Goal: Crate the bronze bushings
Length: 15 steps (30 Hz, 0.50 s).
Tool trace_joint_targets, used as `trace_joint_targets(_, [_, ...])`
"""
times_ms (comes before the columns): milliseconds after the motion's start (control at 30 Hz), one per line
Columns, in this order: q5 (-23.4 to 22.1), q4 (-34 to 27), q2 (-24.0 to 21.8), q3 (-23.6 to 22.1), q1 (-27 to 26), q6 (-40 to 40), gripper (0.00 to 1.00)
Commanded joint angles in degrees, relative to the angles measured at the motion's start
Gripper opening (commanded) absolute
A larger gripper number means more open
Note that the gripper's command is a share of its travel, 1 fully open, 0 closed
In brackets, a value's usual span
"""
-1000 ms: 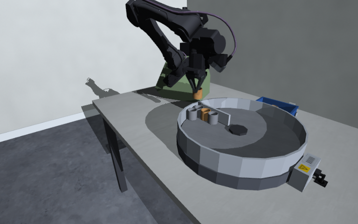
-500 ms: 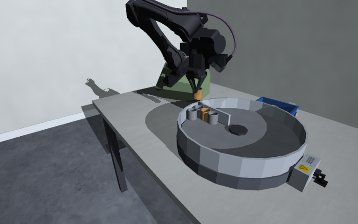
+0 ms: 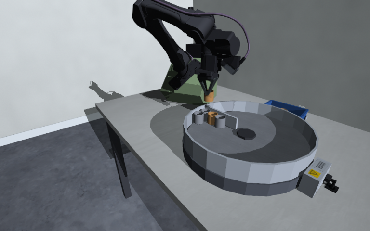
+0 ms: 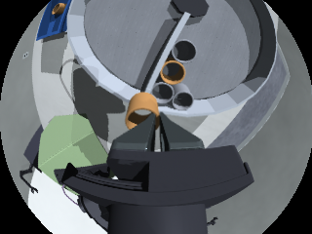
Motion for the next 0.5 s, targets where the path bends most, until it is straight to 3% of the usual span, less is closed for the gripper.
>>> trace_joint_targets(0, [0.65,-0.81,1.71,2.61,3.41,3.77,0.0])
trace_joint_targets(133, [0.95,-0.78,3.24,2.77,5.05,5.82,0.0])
trace_joint_targets(467, [1.95,0.07,14.23,5.73,14.01,17.5,0.0])
